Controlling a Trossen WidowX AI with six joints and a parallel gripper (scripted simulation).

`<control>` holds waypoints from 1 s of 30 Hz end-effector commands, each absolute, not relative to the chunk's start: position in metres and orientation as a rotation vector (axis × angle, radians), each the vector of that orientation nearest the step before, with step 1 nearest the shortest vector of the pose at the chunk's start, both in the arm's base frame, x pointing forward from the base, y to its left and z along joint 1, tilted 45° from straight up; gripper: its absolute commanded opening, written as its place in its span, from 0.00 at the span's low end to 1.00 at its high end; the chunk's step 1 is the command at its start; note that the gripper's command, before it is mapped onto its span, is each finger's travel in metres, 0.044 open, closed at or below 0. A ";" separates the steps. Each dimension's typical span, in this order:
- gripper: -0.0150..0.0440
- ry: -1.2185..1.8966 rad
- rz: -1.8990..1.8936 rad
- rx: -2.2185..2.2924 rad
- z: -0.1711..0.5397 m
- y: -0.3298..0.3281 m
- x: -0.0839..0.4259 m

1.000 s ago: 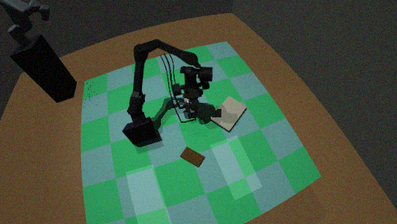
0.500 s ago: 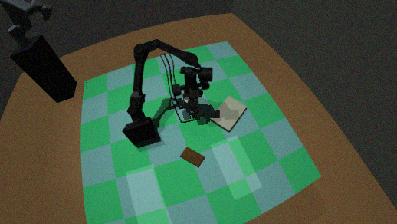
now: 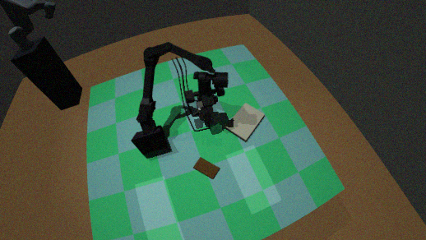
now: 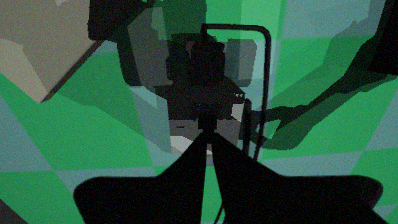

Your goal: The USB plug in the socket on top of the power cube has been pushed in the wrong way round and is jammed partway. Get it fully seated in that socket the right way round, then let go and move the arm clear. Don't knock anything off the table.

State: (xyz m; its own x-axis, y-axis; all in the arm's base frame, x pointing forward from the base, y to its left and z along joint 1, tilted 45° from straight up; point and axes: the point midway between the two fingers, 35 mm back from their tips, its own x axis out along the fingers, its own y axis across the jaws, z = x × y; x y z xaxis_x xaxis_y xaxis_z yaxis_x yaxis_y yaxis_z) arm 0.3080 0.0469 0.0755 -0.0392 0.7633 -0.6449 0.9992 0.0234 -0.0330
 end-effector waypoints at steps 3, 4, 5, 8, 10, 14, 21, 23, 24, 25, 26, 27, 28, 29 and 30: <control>0.25 1.854 -0.687 1.795 0.075 0.048 0.308; 0.25 1.854 -0.687 1.795 0.075 0.048 0.308; 0.25 1.854 -0.687 1.795 0.075 0.048 0.308; 0.25 1.854 -0.687 1.795 0.075 0.048 0.308; 0.25 1.854 -0.687 1.795 0.074 0.049 0.308; 0.25 1.854 -0.687 1.795 0.074 0.049 0.308; 0.25 1.854 -0.687 1.795 0.074 0.050 0.308; 0.25 1.854 -0.687 1.795 0.073 0.050 0.308; 0.25 1.854 -0.687 1.795 0.073 0.050 0.308; 0.25 1.854 -0.687 1.795 0.073 0.050 0.308; 0.25 1.854 -0.687 1.795 0.073 0.050 0.308; 0.25 1.854 -0.687 1.795 0.073 0.050 0.308; 0.25 1.854 -0.687 1.795 0.073 0.050 0.308; 0.25 1.854 -0.687 1.795 0.073 0.050 0.308; 0.25 1.854 -0.687 1.795 0.073 0.050 0.308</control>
State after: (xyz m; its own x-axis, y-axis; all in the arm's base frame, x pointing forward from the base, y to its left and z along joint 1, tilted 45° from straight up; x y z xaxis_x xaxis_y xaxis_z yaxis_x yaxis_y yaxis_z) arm 0.3079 0.0495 0.0730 -0.0391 0.7634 -0.6448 0.9992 0.0234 -0.0329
